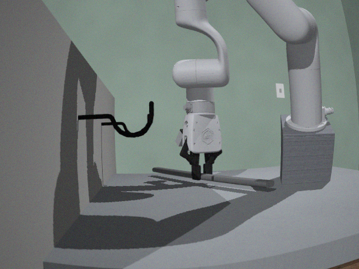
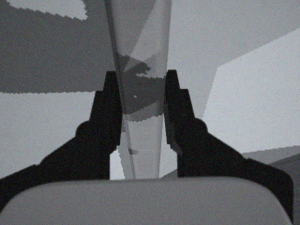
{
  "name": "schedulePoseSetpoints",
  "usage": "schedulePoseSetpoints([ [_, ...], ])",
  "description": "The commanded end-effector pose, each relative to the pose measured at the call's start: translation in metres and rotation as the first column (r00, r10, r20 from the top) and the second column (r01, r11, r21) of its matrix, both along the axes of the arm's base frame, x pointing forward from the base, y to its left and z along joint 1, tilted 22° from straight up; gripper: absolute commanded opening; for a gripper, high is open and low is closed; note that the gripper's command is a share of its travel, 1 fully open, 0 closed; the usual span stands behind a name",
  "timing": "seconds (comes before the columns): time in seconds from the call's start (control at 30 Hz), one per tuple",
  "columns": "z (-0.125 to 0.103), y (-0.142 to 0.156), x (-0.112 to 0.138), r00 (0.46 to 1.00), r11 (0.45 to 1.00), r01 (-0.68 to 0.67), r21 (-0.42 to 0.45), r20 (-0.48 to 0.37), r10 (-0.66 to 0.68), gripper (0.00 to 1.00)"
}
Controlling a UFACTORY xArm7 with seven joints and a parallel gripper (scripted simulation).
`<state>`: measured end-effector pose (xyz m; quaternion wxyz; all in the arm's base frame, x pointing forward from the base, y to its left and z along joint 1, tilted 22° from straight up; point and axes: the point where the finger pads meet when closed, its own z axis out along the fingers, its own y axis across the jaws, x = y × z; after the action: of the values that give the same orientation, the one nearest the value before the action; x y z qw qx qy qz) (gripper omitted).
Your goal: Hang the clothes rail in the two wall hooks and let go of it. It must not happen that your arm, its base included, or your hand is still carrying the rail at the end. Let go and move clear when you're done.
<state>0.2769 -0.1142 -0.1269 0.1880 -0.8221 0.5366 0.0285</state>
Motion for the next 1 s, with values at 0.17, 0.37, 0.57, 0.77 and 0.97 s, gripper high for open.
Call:
schedulePoseSetpoints([
  [0.17, 0.005, -0.003, 0.0, 1.0, 1.0, 0.001, -0.002, 0.001, -0.001, 0.0],
  [0.37, 0.008, -0.004, -0.001, 1.0, 1.0, 0.001, -0.002, 0.001, -0.001, 0.0],
  [0.57, 0.012, -0.006, -0.001, 1.0, 1.0, 0.001, -0.002, 0.001, -0.001, 0.0],
  [0.77, 0.015, -0.007, -0.002, 1.0, 1.0, 0.001, -0.002, 0.001, -0.001, 0.0],
  [0.97, 0.018, -0.008, -0.002, 1.0, 1.0, 0.001, -0.002, 0.001, -0.001, 0.0],
])
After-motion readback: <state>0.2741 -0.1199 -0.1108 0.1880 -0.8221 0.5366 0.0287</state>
